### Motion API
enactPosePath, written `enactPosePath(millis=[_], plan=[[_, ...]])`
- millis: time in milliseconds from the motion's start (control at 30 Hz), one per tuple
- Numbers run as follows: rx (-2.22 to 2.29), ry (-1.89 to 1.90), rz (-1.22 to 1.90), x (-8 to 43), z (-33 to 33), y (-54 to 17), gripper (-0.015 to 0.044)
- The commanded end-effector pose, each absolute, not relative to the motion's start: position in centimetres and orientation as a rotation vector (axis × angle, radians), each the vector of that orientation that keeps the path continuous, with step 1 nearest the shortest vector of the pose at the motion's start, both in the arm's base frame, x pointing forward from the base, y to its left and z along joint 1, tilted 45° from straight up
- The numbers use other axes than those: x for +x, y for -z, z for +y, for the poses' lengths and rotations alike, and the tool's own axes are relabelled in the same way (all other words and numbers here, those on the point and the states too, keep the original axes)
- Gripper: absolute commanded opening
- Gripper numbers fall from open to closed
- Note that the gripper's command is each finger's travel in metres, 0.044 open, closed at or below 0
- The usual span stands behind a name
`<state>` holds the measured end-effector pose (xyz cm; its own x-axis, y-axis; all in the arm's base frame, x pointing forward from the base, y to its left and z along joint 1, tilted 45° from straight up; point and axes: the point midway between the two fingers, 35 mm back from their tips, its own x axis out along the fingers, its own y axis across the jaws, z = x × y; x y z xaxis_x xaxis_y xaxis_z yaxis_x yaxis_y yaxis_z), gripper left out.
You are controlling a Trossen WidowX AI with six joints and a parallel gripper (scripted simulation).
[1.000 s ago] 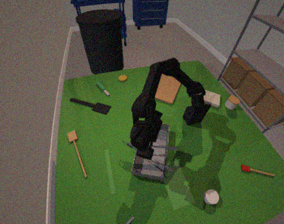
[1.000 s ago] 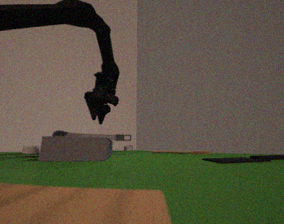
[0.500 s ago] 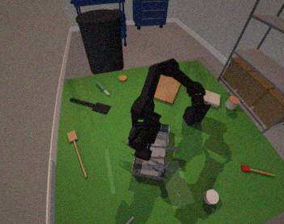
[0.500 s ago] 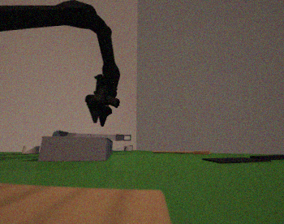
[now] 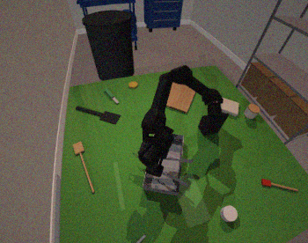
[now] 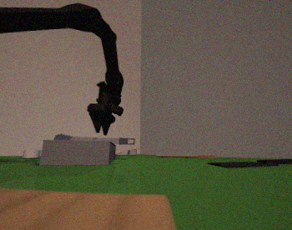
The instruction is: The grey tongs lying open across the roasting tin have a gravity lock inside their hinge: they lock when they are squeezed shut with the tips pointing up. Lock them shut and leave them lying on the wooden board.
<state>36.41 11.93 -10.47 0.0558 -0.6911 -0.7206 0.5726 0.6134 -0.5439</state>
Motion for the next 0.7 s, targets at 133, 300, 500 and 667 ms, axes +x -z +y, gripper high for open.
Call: enactPosePath(millis=[133, 300, 500, 667], plan=[[-0.135, 0.968, 1.176, 36.3, 10.7, 11.6, 0.044], [-0.136, 0.968, 1.176, 36.4, 10.1, 12.2, 0.044], [-0.136, 0.968, 1.175, 36.4, 9.4, 12.9, 0.044], [-0.137, 0.969, 1.175, 36.4, 8.8, 13.5, 0.044]])
